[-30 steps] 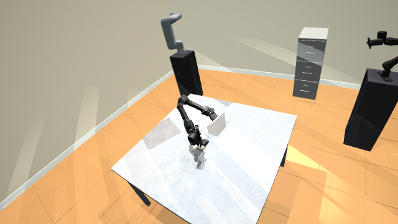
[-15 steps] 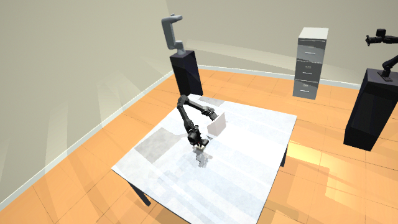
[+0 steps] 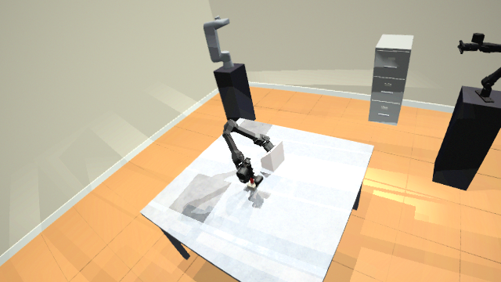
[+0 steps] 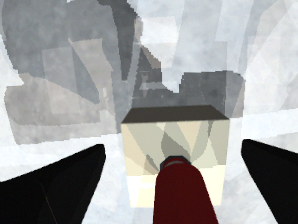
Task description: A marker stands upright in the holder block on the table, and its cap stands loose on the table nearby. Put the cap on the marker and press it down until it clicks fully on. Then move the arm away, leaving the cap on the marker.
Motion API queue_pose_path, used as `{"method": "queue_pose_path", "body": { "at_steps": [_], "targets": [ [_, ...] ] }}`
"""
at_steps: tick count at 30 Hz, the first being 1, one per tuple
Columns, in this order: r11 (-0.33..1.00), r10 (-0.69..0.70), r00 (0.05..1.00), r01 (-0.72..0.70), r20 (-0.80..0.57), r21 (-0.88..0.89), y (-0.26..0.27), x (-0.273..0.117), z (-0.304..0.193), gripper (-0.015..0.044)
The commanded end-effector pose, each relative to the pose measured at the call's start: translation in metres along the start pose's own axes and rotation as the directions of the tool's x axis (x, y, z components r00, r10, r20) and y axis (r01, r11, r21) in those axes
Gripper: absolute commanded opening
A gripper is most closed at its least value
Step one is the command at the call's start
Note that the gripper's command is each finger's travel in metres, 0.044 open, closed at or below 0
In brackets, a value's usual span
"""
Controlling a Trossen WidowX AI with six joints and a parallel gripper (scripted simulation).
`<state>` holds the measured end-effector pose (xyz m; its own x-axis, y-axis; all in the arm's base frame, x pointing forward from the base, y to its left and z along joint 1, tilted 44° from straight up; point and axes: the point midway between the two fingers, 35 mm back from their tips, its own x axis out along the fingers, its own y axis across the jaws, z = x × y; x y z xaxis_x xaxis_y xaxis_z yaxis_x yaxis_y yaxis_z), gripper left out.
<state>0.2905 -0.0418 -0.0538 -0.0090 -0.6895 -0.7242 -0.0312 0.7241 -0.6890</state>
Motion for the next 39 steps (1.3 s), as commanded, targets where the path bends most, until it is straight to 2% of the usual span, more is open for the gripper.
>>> {"method": "queue_pose_path", "body": {
  "at_steps": [1,5,9,13,26,39],
  "targets": [
    [1.0,0.005,1.0,-0.005,0.002,0.001,0.001,-0.012,0.002,0.044],
    [1.0,0.004,1.0,-0.004,0.002,0.001,0.0,-0.073,0.002,0.044],
    [1.0,0.004,1.0,-0.004,0.002,0.001,0.0,-0.076,0.002,0.044],
    [1.0,0.01,1.0,-0.01,-0.013,-0.002,-0.001,-0.096,-0.011,0.0335],
    [1.0,0.01,1.0,-0.01,-0.013,-0.002,-0.001,-0.096,-0.011,0.0],
    [1.0,0.01,1.0,-0.01,-0.012,-0.001,-0.001,-0.091,-0.011,0.0]
  ]
}}
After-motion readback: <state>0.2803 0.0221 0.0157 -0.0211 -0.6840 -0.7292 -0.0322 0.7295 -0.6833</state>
